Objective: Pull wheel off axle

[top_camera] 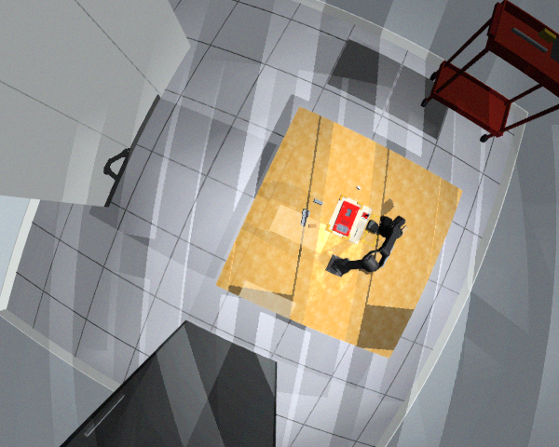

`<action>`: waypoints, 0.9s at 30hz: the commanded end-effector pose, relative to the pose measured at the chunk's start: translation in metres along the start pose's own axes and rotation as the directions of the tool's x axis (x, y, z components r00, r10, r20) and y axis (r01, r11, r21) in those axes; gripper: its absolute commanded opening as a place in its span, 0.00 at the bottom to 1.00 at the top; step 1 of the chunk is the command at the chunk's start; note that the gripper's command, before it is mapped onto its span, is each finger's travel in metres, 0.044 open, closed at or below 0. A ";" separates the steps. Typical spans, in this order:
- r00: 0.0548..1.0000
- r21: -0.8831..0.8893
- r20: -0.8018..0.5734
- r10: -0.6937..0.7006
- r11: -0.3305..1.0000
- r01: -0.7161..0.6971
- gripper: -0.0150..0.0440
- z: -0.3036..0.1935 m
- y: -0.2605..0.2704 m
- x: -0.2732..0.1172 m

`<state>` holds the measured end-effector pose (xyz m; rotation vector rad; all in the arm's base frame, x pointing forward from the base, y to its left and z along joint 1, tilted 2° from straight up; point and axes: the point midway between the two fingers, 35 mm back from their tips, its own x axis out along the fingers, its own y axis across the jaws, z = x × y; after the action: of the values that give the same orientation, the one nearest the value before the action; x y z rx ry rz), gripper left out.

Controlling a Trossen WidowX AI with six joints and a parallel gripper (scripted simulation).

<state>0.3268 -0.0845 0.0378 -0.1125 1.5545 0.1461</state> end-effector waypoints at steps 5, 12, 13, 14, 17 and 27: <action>1.000 0.001 -0.009 0.002 1.000 -0.002 0.25 -0.004 0.002 0.019; 1.000 -0.001 -0.003 0.001 1.000 -0.001 0.43 -0.002 0.001 0.015; 1.000 -0.001 -0.003 0.001 1.000 -0.001 0.48 -0.002 0.001 0.015; 1.000 -0.001 -0.003 0.001 1.000 -0.001 0.52 -0.002 0.001 0.015; 1.000 -0.001 -0.003 0.001 1.000 -0.001 0.65 -0.002 0.001 0.015; 1.000 0.001 -0.009 0.001 1.000 -0.001 0.76 -0.002 0.001 -0.045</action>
<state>0.3239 -0.0840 0.0576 -0.1069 1.5723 0.1509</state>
